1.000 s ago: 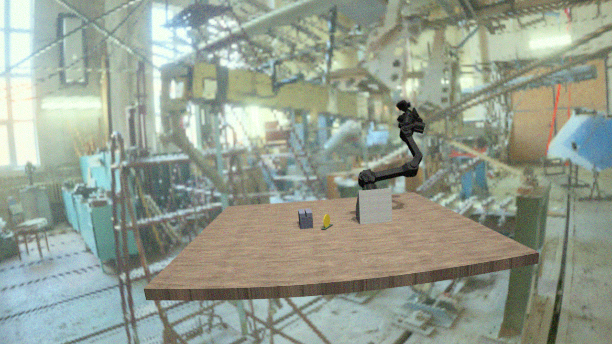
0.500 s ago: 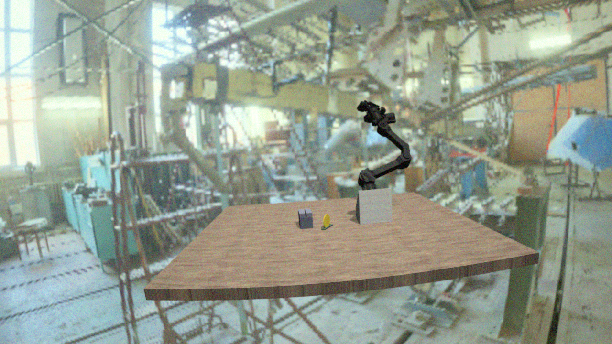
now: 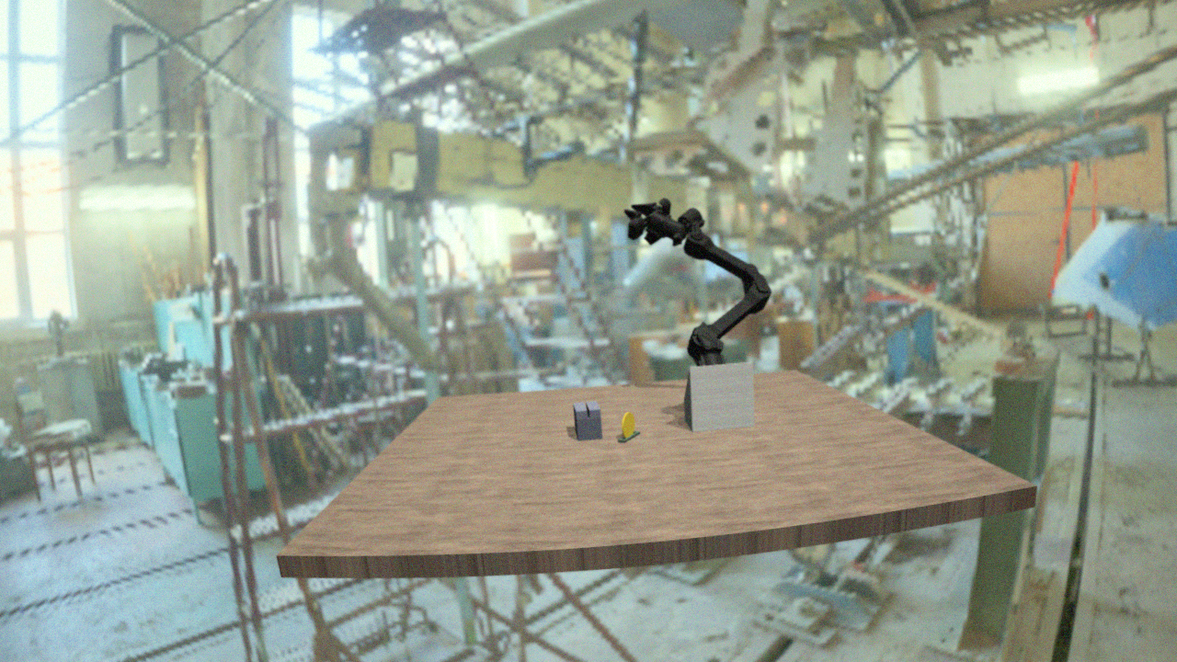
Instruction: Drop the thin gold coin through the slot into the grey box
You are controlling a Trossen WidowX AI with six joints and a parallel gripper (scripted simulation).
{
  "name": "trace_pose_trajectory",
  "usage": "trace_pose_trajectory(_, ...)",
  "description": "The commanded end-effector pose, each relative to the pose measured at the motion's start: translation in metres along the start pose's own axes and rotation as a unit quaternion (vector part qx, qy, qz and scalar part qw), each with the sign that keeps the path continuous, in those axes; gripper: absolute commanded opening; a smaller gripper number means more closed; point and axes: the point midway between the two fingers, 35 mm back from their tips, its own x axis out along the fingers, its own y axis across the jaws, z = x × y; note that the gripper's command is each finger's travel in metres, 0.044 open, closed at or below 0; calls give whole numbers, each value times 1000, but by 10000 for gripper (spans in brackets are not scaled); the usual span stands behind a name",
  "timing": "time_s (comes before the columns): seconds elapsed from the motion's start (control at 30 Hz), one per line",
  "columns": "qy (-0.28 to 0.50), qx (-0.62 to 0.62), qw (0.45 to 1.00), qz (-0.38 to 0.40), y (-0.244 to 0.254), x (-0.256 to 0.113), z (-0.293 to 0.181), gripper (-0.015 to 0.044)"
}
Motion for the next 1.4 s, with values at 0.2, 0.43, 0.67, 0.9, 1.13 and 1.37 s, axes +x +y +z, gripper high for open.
trace_pose_trajectory(0.2, 29, -175, 966, -190, -145, 29, -12, 161)
trace_pose_trajectory(0.43, 96, -307, 883, -341, -263, 16, -21, 161)
trace_pose_trajectory(0.67, 194, -422, 760, -455, -360, -26, -26, 161)
trace_pose_trajectory(0.9, 289, -487, 616, -548, -435, -93, -28, 161)
trace_pose_trajectory(1.13, 424, -552, 413, -587, -492, -166, -24, 161)
trace_pose_trajectory(1.37, 605, -564, 96, -553, -528, -267, -7, 161)
